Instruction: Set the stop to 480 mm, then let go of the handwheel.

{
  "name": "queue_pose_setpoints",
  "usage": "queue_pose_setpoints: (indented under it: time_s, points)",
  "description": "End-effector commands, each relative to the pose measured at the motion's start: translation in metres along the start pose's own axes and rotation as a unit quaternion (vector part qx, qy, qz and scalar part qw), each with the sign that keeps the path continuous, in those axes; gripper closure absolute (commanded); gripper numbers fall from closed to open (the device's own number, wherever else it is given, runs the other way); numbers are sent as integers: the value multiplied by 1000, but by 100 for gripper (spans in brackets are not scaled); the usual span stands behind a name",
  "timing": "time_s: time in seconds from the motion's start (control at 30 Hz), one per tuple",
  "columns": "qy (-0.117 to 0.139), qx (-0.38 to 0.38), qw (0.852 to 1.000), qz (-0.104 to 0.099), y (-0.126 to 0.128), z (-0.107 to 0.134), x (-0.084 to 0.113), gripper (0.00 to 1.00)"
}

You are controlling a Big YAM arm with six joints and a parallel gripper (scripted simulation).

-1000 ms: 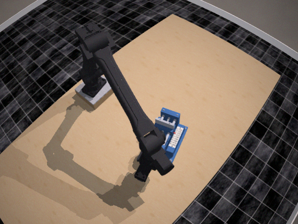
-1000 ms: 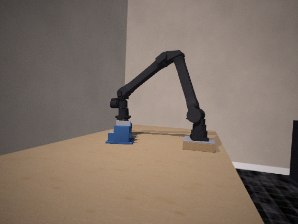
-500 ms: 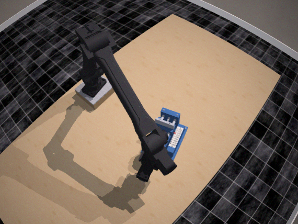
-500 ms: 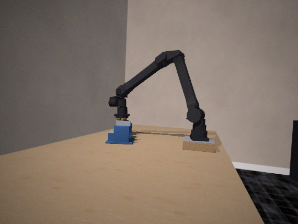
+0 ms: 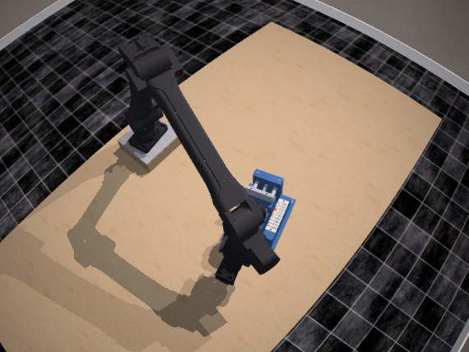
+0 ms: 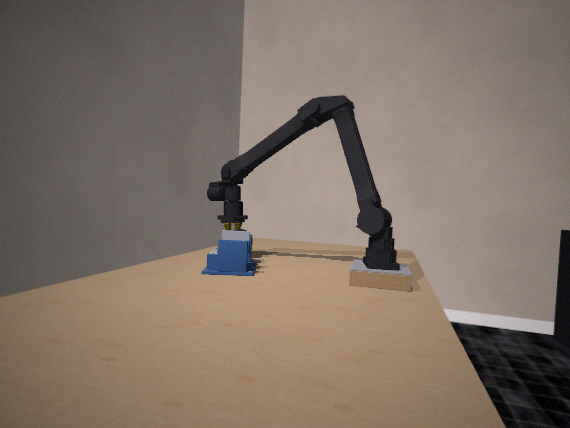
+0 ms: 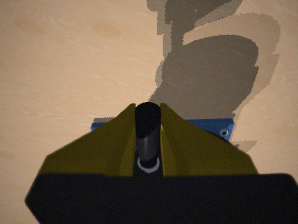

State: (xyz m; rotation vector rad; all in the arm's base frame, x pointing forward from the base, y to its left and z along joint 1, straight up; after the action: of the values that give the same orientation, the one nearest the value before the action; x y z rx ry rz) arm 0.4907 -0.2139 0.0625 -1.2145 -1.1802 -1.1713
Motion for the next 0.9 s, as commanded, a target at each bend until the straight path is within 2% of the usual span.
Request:
queue_pose_setpoints:
  time_s: [0.0, 0.23, 0.4, 0.43, 0.47, 0.5, 0.57, 0.6, 0.7, 0.77, 0.83, 0.87]
  points:
    - [-20, 2, 998, -61, 33, 1, 67, 94]
    - [-20, 2, 998, -62, 30, 0, 71, 94]
    - [-21, 8, 998, -61, 17, -6, 81, 94]
    - [-21, 6, 998, -59, 12, -8, 82, 94]
    - [-13, 5, 999, -43, -2, -4, 70, 94]
    - [-10, 5, 999, -35, -9, -2, 66, 94]
    - [-10, 5, 999, -35, -9, -2, 66, 94]
    - [-21, 10, 998, -61, 10, -3, 88, 94]
    - [-23, 9, 998, -65, 11, -3, 90, 94]
    - [-24, 9, 998, -66, 10, -5, 90, 94]
    - [-14, 6, 999, -45, -10, -3, 68, 94]
    - [-14, 2, 999, -44, -15, -7, 67, 94]
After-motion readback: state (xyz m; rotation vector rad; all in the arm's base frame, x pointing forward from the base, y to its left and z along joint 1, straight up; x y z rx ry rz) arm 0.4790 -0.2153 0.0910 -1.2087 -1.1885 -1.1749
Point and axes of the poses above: the point where the finger pads meet when closed, its own x axis back along the fingers, its own y axis across the jaws, z = x × y, the point moved 4 cm from there along x, back along the fingers, and after that the axes turned 6 degrees about -x, right-handed, at the moved point
